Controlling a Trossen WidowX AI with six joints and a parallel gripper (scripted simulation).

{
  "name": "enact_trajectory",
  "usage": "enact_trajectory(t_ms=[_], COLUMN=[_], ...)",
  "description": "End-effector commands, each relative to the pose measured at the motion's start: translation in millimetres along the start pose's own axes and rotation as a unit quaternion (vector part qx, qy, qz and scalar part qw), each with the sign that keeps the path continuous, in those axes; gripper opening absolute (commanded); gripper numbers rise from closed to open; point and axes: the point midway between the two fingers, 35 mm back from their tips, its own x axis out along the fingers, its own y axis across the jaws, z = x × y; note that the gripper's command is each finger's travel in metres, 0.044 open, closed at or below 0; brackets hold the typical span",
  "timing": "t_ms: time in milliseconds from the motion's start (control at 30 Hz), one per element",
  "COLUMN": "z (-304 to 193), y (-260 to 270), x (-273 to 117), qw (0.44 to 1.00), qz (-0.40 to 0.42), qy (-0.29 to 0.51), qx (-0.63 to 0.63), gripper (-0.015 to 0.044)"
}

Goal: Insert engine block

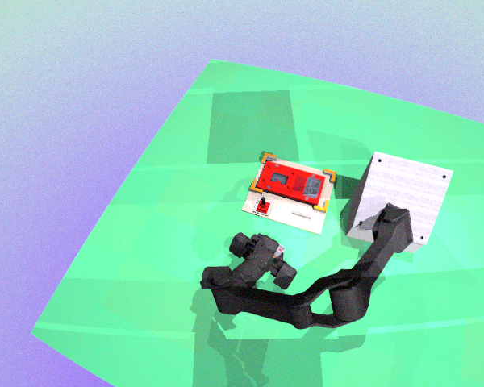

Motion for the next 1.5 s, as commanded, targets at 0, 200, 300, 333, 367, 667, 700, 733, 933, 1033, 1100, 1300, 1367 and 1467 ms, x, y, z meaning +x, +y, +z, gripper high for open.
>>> enact_trajectory(t_ms=[0,200,300,333,367,667,700,733,933,1033,1100,1300,1367,1467], z=[-4.7,0.0,0.0,0.0,0.0,0.0,0.0,0.0,2.4,3.6,4.3,4.1,4.1,4.1], y=[0.1,0.0,0.0,0.0,0.0,0.0,0.0,0.0,0.1,0.1,0.1,0.2,0.2,0.2], x=[3.0,0.3,0.3,0.3,0.3,0.3,0.3,0.3,-17.6,-29.7,-37.8,-41.9,-41.9,-41.9], qw=[1.000,1.000,1.000,1.000,1.000,1.000,1.000,1.000,1.000,1.000,1.000,1.000,1.000,1.000], qz=[-0.001,0.000,0.000,0.000,0.000,0.000,0.000,0.000,-0.001,0.000,0.000,0.002,0.002,0.002], qy=[0.006,0.000,0.000,0.000,0.000,0.000,0.000,0.000,0.006,0.006,0.006,0.006,0.006,0.006], qx=[0.001,0.001,0.001,0.001,0.001,0.001,0.001,0.001,0.001,0.001,0.001,0.002,0.002,0.002], gripper=[0.0000,0.0131,0.0210,0.0236,0.0262,0.0440,0.0440,0.0440,0.0440,0.0440,0.0440,0.0440,0.0440,0.0440])
